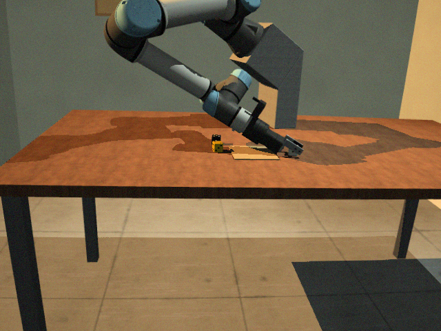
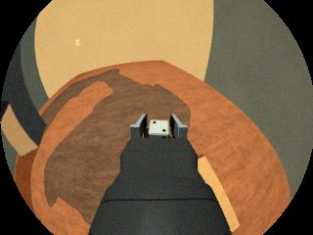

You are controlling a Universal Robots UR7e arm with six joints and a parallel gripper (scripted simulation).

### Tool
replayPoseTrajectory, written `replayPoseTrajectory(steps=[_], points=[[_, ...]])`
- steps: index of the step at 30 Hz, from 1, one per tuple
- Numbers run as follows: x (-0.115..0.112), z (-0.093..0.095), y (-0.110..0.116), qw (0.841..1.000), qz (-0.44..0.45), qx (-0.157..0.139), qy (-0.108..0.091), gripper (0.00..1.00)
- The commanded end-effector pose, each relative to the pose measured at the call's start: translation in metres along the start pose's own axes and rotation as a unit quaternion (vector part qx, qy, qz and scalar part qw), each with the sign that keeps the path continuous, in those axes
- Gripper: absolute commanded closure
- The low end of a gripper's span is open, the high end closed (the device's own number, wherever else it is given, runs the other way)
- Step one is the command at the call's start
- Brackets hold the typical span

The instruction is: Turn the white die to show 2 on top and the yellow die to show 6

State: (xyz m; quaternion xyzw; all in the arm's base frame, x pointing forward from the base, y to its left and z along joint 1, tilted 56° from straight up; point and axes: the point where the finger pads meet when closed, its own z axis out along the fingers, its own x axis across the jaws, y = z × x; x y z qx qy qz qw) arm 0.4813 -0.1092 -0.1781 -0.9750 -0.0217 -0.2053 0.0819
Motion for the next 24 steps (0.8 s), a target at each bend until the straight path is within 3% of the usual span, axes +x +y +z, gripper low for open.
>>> replayPoseTrajectory(steps=[1, 13, 24], points=[[0.000, -0.011, 0.000, 1.000, 0.000, 0.000, 0.000, 0.13], [0.000, -0.044, 0.000, 1.000, 0.000, 0.000, 0.000, 0.13], [0.000, -0.048, -0.002, 1.000, 0.000, 0.000, 0.000, 0.13]])
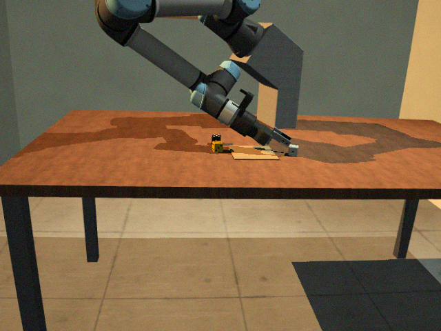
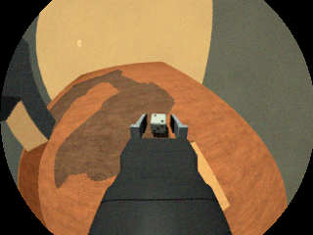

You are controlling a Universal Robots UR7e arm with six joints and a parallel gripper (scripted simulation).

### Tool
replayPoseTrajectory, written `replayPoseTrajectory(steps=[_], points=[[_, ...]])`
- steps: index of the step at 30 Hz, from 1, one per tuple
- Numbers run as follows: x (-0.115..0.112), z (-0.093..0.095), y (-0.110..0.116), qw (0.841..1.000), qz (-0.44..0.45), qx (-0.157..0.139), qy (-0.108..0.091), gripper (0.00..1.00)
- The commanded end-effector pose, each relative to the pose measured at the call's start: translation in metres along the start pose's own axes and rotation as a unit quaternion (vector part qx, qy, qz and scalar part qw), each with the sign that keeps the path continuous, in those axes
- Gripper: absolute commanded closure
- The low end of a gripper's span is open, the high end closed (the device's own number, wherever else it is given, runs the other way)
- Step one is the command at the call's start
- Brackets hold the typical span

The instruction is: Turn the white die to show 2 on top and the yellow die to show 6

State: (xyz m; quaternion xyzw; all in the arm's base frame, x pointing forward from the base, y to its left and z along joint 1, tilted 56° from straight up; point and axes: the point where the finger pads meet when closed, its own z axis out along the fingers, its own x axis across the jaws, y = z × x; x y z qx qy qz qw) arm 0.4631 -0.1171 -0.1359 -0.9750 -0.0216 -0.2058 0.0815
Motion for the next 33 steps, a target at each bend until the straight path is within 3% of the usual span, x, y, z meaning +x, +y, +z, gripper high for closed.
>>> replayPoseTrajectory(steps=[1, 12, 33], points=[[0.000, -0.002, -0.004, 1.000, 0.000, 0.000, 0.000, 0.13], [0.000, -0.023, -0.043, 1.000, 0.000, 0.000, 0.000, 0.13], [0.000, -0.027, -0.054, 1.000, -0.001, -0.013, -0.001, 0.13]])
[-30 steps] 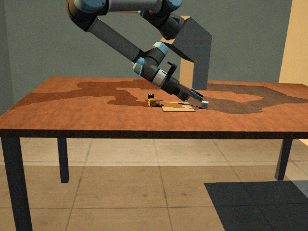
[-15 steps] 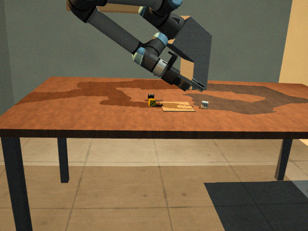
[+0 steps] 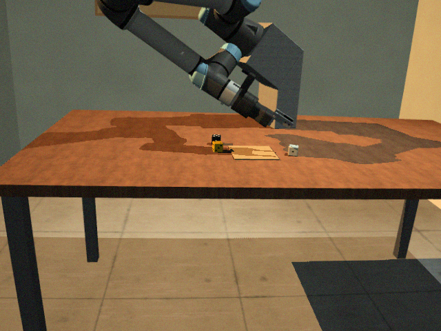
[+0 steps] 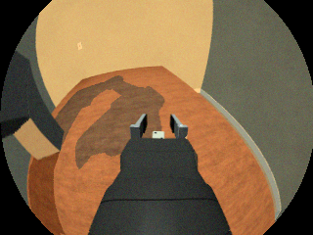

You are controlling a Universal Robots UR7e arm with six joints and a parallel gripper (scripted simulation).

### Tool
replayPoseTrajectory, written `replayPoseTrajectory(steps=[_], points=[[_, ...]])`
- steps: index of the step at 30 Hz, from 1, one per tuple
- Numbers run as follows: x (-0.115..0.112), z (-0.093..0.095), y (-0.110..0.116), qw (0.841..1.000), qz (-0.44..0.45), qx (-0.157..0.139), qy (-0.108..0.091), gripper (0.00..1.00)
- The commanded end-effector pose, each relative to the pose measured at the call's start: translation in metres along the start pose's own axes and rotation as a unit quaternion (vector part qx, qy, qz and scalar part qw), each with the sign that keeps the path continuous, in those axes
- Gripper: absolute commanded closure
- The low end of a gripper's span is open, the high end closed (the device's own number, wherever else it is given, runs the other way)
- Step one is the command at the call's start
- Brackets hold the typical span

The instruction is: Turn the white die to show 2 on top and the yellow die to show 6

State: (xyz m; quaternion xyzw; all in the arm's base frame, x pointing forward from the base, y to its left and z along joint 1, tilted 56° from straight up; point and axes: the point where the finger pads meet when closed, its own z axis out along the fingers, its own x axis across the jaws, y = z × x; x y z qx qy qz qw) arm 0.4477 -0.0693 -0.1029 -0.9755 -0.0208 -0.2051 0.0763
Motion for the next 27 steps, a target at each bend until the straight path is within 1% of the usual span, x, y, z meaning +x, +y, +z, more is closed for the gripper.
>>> replayPoseTrajectory(steps=[1, 4, 7, 10, 13, 15, 21, 27], points=[[0.000, 0.001, -0.002, 1.000, -0.001, -0.012, -0.001, 0.13], [0.000, 0.002, -0.003, 1.000, -0.001, -0.029, -0.001, 0.13], [0.000, 0.003, -0.005, 0.999, 0.000, -0.054, 0.000, 0.13], [0.000, 0.005, -0.008, 0.996, -0.001, -0.090, -0.001, 0.13], [0.000, 0.007, -0.012, 0.991, 0.000, -0.133, 0.000, 0.13], [0.000, 0.007, -0.012, 0.991, 0.000, -0.133, 0.000, 0.13], [0.000, 0.012, -0.019, 0.975, 0.000, -0.221, -0.001, 0.13], [0.000, 0.017, -0.027, 0.950, 0.000, -0.311, -0.001, 0.13]])
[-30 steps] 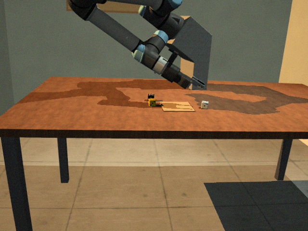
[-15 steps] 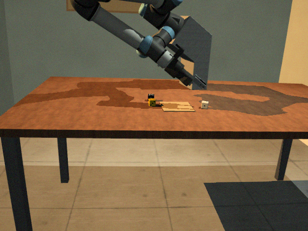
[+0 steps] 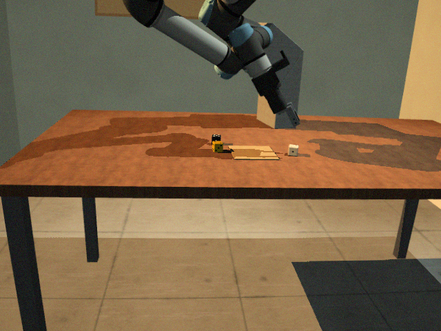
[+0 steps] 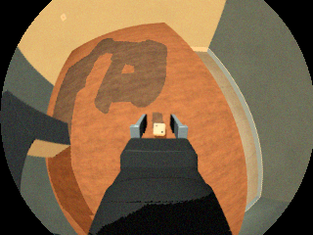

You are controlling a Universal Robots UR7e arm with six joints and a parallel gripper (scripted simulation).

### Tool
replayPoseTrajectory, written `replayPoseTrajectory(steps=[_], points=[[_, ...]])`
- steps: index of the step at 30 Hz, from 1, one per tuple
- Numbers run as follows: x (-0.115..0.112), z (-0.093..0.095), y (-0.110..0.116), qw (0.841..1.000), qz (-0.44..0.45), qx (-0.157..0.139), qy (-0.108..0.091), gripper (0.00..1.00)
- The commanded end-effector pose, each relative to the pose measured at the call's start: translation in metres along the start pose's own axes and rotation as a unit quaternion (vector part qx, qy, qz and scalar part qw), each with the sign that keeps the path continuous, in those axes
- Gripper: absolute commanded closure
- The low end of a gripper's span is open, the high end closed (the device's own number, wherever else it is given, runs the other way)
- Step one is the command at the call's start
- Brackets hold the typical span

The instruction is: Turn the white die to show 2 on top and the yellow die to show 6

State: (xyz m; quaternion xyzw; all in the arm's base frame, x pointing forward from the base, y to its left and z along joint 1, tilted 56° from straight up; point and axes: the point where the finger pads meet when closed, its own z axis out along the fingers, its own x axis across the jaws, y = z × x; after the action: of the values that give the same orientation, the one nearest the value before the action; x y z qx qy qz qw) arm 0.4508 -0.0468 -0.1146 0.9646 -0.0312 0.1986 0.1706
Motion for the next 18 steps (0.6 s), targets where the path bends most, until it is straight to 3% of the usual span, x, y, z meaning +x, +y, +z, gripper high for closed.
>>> replayPoseTrajectory(steps=[1, 3, 5, 12, 18], points=[[0.002, -0.002, -0.008, 0.997, 0.002, -0.078, 0.006, 0.13], [0.001, -0.001, -0.011, 0.994, 0.002, -0.108, 0.004, 0.13], [0.001, -0.001, -0.011, 0.994, 0.002, -0.108, 0.004, 0.13], [0.001, 0.000, -0.020, 0.980, 0.003, -0.199, 0.004, 0.13], [0.001, 0.000, -0.025, 0.968, 0.004, -0.252, 0.003, 0.13]])
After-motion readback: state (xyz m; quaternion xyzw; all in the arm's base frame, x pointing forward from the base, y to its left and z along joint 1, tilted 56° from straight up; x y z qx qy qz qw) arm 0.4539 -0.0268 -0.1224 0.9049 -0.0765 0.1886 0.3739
